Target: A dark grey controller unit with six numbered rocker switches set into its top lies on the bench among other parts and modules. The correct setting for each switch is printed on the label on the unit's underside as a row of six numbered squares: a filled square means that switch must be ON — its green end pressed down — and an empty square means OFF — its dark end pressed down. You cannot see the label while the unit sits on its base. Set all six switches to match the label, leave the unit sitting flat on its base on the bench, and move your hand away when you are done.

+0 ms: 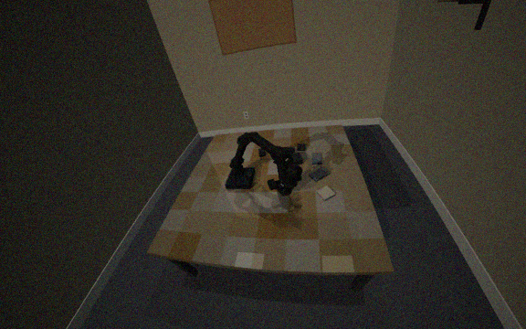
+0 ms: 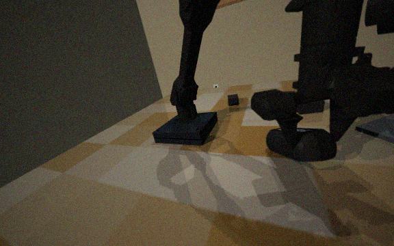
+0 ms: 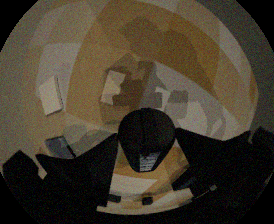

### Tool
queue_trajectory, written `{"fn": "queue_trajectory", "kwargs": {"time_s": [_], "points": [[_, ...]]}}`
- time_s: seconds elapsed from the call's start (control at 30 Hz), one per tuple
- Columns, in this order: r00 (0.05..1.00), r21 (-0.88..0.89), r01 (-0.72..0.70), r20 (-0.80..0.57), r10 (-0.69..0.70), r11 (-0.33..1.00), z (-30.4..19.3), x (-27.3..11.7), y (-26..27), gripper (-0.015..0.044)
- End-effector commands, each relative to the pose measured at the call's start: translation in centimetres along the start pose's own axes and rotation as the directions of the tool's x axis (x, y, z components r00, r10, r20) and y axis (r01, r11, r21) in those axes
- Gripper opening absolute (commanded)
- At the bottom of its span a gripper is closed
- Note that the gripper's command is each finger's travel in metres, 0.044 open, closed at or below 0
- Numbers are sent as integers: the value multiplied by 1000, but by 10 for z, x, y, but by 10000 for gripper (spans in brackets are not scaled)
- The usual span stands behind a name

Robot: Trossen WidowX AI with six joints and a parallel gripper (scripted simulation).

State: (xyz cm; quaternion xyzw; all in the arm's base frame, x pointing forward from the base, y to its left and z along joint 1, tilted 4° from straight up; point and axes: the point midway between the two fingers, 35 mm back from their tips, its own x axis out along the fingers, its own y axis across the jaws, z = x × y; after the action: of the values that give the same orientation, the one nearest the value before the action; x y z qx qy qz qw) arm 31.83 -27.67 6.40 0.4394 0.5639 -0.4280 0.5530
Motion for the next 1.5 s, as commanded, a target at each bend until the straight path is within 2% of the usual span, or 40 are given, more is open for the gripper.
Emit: {"fn": "queue_trajectory", "kwargs": {"time_s": [0.0, 1.47], "points": [[1000, 4, 0, -7, 0, 1000, -5, -3, 0, 336], [1000, 4, 0, -10, 0, 1000, -28, -29, 0, 336]]}}
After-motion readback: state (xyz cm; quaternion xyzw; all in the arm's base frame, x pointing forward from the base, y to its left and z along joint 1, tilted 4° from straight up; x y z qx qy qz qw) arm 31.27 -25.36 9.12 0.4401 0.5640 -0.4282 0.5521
